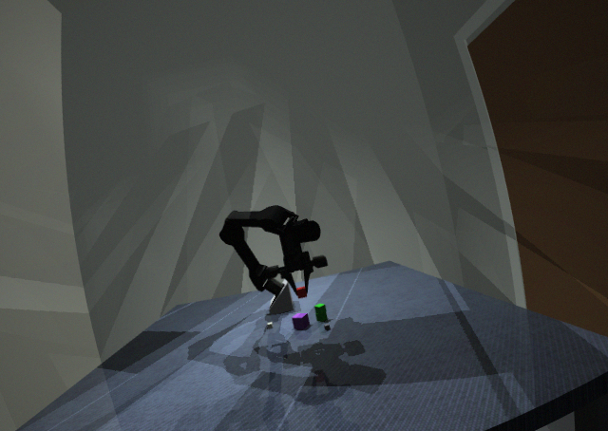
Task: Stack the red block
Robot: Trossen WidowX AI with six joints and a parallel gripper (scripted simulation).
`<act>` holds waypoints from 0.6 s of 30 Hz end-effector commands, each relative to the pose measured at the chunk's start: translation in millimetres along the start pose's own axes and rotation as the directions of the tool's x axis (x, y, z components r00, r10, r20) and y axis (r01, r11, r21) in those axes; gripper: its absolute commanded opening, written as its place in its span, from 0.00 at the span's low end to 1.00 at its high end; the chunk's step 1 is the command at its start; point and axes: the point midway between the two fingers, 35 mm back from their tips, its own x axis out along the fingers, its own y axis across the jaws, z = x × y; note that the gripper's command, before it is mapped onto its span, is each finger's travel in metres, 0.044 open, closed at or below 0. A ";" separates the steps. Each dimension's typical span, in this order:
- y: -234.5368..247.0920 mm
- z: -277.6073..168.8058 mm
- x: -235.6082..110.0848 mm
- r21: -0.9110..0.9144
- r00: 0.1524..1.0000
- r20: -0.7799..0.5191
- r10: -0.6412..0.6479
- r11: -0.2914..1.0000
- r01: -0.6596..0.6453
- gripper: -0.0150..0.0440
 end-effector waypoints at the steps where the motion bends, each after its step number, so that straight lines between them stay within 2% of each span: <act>1: 17.4 -25.3 1.0 0.000 1.000 -0.006 0.003 1.000 -0.003 0.25; 18: 47.1 -117.7 9.0 0.019 1.000 -0.010 -0.014 1.000 0.015 0.25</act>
